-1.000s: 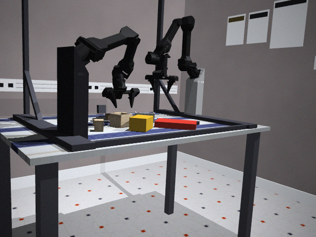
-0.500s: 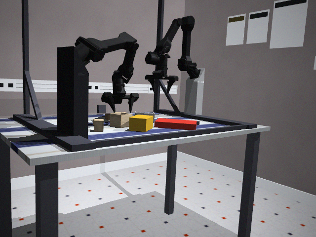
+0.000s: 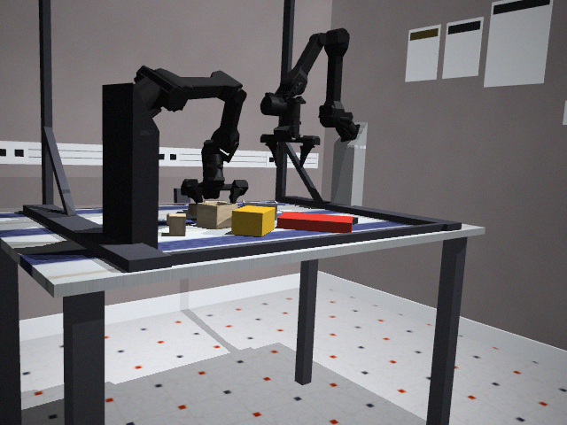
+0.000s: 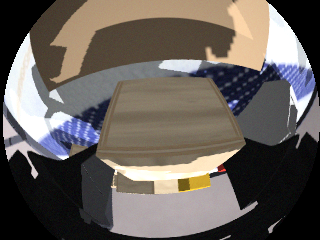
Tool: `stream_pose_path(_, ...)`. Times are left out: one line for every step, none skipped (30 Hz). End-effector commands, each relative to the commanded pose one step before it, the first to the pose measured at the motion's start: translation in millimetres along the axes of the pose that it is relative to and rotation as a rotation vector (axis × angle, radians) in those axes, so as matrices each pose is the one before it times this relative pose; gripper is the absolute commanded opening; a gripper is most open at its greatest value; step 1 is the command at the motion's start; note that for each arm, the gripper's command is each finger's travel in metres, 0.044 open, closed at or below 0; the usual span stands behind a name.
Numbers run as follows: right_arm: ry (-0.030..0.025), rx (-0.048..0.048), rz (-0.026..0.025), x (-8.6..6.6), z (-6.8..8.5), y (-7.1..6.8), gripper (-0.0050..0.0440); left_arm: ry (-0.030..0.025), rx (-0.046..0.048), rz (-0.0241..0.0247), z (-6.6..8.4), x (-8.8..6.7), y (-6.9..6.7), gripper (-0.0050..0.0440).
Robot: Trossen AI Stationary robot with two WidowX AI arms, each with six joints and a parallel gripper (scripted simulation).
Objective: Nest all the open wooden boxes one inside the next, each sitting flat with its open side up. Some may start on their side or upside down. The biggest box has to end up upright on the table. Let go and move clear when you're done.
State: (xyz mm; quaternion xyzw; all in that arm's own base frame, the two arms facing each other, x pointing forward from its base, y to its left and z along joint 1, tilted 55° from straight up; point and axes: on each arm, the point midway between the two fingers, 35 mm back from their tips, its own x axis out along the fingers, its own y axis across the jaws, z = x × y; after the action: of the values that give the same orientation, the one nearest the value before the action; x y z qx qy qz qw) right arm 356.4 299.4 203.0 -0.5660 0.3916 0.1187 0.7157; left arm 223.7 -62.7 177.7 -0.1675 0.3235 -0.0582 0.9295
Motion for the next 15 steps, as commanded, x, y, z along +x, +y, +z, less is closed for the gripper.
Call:
stream_pose_path(-0.01744,0.01186,0.00012,-0.37,3.80,-5.57,0.0400,-0.02139,-0.00265,-0.01068,4.53,-4.02,-2.69,0.0400)
stream_pose_path(-0.00059,-0.00014,-0.00002,0.64,0.45,-0.04,0.0400,0.00000,0.00000,0.00000,0.00,0.00,0.00,0.0400)
stream_pose_path(-0.00020,-0.00005,-0.00001,0.21,0.15,-0.01,0.0400,0.00000,0.00000,0.00000,0.00,0.00,0.00,0.0400)
stream_pose_path(0.00000,0.00000,0.00000,0.00,0.00,0.00,0.0376,0.00000,0.00000,0.00000,0.00,0.00,0.00,0.0400)
stream_pose_path(0.00000,0.00000,0.00000,0.00,0.00,0.00,0.0376,0.00000,0.00000,0.00000,0.00,0.00,0.00,0.0400)
stream_pose_path(0.00000,0.00000,0.00000,0.00,0.00,0.00,0.0376,0.00000,0.00000,0.00000,0.00,0.00,0.00,0.0400)
stream_pose_path(-0.00278,0.00317,-0.00255,-2.45,-1.04,-1.29,0.0352,0.00000,0.00000,0.00000,0.00,0.00,0.00,0.0400)
stream_pose_path(0.00000,0.00000,0.00000,0.00,0.00,0.00,0.0345,0.00000,0.00000,0.00000,0.00,0.00,0.00,0.0400)
stream_pose_path(0.00000,0.00000,0.00000,0.00,0.00,0.00,0.0339,0.00000,0.00000,0.00000,0.00,0.00,0.00,0.0400)
stream_pose_path(0.00000,0.00000,0.00000,0.00,0.00,0.00,0.0332,0.00000,0.00000,0.00000,0.00,0.00,0.00,0.0400)
stream_pose_path(0.00000,0.00000,0.00000,0.00,0.00,0.00,0.0325,0.00000,0.00000,0.00000,0.00,0.00,0.00,0.0400)
stream_pose_path(0.00000,0.00000,0.00000,0.00,0.00,0.00,0.0319,0.00000,0.00000,0.00000,0.00,0.00,0.00,0.0400)
stream_pose_path(0.00000,0.00000,0.00000,0.00,0.00,0.00,0.0312,0.00000,0.00000,0.00000,0.00,0.00,0.00,0.0400)
stream_pose_path(0.00000,0.00000,0.00000,0.00,0.00,0.00,0.0305,0.00000,0.00000,0.00000,0.00,0.00,0.00,0.0400)
stream_pose_path(0.00000,0.00000,0.00000,0.00,0.00,0.00,0.0299,0.00000,0.00000,0.00000,0.00,0.00,0.00,0.0400)
